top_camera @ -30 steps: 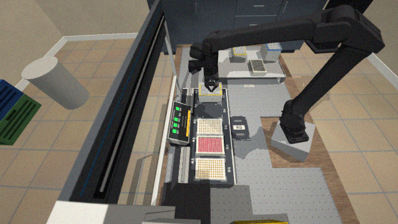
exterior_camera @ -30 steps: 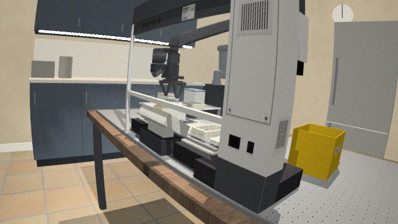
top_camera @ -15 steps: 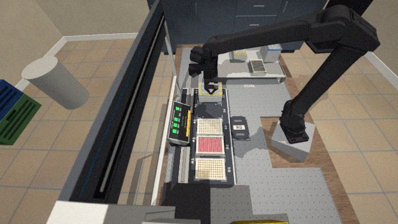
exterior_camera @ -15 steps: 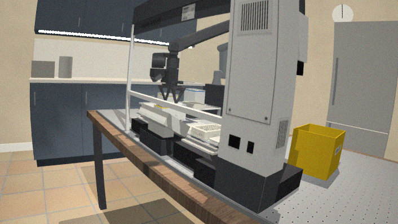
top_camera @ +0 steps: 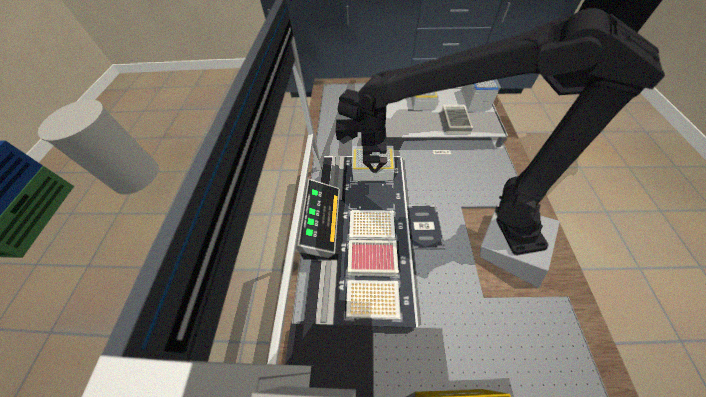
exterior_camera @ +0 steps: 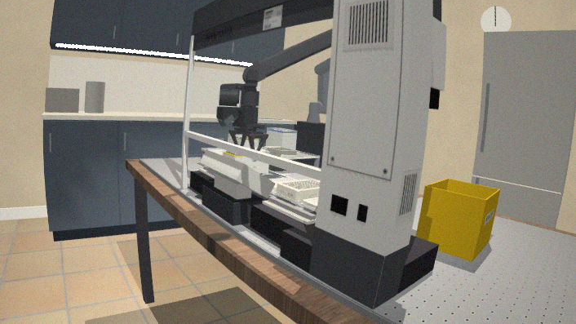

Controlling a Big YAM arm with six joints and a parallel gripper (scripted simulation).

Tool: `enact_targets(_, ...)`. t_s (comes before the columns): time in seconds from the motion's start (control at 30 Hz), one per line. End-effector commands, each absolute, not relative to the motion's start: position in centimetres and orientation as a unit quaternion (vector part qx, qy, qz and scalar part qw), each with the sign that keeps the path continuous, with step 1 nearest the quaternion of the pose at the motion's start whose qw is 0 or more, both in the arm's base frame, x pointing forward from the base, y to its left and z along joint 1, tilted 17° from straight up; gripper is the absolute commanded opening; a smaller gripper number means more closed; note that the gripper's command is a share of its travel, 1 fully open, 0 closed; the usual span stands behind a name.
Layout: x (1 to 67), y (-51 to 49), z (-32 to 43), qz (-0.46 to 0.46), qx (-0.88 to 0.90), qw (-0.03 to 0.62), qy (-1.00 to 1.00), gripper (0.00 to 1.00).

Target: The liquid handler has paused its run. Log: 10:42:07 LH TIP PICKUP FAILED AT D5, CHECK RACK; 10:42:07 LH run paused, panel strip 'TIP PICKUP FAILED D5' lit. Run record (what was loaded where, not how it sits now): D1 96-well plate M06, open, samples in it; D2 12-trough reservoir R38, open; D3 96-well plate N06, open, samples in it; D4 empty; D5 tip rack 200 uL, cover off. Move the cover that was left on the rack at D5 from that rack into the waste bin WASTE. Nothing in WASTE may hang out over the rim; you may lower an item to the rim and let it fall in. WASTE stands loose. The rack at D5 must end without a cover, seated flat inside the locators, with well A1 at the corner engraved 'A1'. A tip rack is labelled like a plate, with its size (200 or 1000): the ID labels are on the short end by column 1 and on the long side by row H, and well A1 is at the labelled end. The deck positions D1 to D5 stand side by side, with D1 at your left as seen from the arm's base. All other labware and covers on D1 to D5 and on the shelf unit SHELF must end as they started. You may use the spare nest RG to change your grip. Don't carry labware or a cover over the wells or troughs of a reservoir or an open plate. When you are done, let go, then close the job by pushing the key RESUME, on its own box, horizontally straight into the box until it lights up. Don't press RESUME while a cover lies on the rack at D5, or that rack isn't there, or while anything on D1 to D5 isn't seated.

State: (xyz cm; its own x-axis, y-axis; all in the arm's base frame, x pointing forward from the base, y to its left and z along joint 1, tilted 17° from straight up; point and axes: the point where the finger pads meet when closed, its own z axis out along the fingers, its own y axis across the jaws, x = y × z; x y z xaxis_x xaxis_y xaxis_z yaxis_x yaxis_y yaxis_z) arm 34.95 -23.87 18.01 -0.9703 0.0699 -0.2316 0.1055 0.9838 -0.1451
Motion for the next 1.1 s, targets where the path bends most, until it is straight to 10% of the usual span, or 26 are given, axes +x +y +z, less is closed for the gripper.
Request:
enact_targets(0.0, 35.4, -24.6, 17.8, -0.084, 0.045, 0.121, 0.988, 1.0)
enact_targets(0.5, 36.2, -24.8, 18.9, -0.091, 0.044, 0.134, 0.986, 1.0)
enact_targets(0.53, 36.2, -24.8, 18.9, -0.091, 0.044, 0.134, 0.986, 0.0)
enact_targets(1.07, 36.2, -24.8, 18.9, -0.091, 0.044, 0.134, 0.986, 0.0)
